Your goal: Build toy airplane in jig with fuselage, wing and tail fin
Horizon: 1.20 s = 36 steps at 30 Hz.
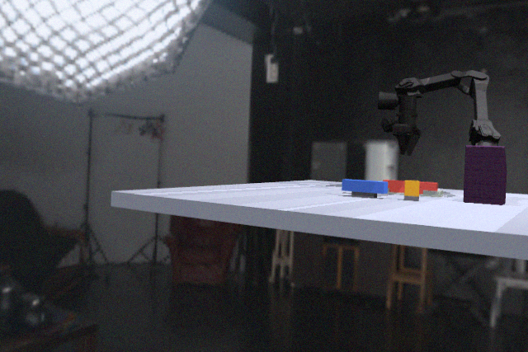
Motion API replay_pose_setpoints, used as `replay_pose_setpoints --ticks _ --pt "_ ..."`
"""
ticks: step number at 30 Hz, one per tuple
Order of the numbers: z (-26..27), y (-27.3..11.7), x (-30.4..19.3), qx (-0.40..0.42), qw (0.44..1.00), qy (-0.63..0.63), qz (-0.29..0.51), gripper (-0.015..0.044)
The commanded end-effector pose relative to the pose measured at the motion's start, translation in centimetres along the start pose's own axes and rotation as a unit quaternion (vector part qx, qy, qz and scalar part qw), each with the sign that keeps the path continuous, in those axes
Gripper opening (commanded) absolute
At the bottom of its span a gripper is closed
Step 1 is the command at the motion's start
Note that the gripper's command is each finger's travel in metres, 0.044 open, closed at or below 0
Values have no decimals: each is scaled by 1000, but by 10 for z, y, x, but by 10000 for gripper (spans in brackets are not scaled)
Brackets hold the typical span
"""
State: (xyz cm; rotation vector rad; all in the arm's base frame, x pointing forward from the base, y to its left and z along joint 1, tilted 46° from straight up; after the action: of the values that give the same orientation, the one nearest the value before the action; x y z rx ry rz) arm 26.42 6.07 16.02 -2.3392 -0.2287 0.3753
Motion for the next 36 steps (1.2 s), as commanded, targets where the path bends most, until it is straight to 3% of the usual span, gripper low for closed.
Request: replay_pose_setpoints --ticks 1,9,16,25,29,36 --pt "29 -5 33 7 1000 0 -5 440" --pt "128 -6 94 15 1000 -3 -4 440" --pt "223 7 116 7 1000 3 -4 440" --pt "226 10 116 6 1000 4 -5 440" --pt "226 48 117 5 1000 4 -5 440" --pt "226 58 117 5 1000 4 -5 440"
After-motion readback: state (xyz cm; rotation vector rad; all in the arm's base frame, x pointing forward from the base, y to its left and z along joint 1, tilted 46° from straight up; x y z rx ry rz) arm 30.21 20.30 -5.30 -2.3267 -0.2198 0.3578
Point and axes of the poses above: the point midway between the two fingers, 35 mm back from their tips, its own y axis out along the fingers, its own z axis across the jaws, x = y × z, the point moved 10 cm from there along -y, back along the fingers, and after that the axes turned 13 degrees about -y, right-handed, at the moved point
